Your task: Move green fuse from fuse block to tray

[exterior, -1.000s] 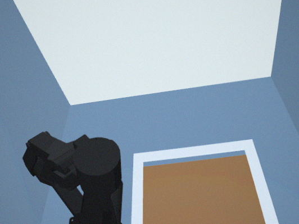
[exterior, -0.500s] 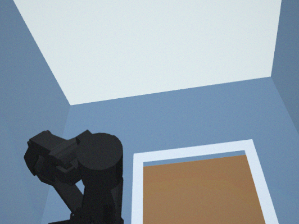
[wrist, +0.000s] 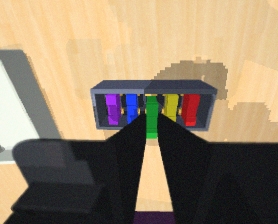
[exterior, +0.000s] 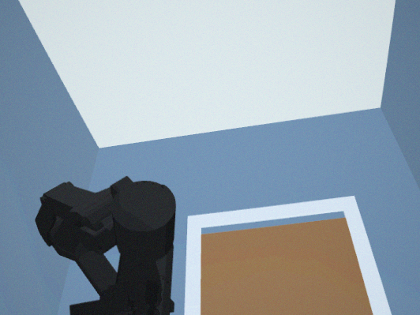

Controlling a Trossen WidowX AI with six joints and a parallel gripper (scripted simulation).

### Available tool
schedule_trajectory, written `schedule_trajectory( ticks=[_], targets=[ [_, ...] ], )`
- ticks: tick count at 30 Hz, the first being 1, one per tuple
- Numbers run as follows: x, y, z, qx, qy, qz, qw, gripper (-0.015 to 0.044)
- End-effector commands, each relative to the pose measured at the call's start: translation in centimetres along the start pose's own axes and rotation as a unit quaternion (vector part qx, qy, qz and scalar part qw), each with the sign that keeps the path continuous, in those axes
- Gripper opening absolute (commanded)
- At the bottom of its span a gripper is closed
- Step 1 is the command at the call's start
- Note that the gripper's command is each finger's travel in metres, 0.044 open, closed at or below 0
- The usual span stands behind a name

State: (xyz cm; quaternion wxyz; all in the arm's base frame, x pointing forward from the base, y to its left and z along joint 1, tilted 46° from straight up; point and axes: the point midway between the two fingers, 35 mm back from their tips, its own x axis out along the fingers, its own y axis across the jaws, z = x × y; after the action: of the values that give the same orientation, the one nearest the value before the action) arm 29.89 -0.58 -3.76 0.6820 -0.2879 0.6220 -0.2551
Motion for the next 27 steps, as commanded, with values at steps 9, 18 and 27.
schedule_trajectory(
  ticks=[9, 18, 27],
  targets=[
    [-0.6, 0.0, 0.0, 0.003, 0.001, 0.001, 1.000, 0.0000],
    [-1.1, 0.0, 0.0, 0.002, 0.001, 0.001, 1.000, 0.0000],
    [-1.5, 0.0, 0.0, 0.002, 0.001, 0.001, 1.000, 0.0000]
  ],
)
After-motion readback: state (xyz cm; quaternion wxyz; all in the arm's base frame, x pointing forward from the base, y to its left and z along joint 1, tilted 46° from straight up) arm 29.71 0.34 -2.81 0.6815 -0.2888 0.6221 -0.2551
